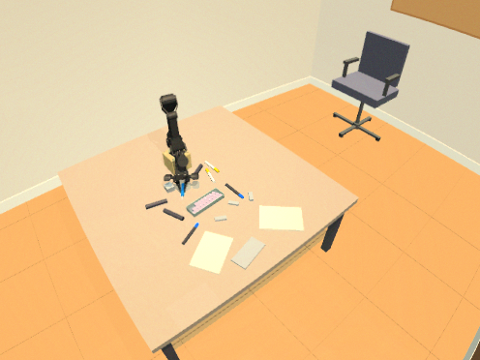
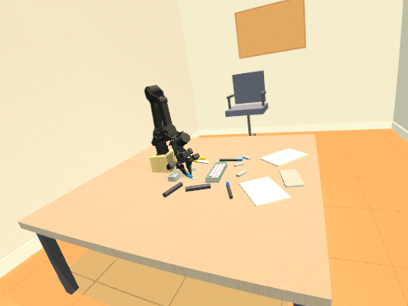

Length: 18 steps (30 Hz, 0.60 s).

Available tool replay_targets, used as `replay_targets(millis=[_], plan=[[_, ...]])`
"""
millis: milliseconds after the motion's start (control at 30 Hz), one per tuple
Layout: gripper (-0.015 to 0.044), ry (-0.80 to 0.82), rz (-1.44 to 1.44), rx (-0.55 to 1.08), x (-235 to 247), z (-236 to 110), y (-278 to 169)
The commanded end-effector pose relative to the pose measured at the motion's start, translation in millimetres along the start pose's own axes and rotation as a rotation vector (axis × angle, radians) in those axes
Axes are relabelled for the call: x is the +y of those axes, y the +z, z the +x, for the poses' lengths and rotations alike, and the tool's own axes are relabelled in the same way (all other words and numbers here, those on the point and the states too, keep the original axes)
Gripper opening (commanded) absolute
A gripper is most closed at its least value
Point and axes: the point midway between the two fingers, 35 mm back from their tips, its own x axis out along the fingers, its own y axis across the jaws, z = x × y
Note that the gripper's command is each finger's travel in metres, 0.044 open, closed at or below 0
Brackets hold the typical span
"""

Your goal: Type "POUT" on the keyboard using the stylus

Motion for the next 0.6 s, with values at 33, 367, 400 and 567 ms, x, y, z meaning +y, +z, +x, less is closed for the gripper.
replay_targets(millis=[33,367,400,567], plan=[[0.0,-0.001,0.0,0.0,-0.1,-0.1,0.0],[0.0,-0.001,0.0,0.0,0.6,-7.9,7.3],[0.0,0.0,0.0,0.0,0.8,-9.5,8.6],[0.0,0.0,0.0,-0.001,1.1,-18.1,14.9]])
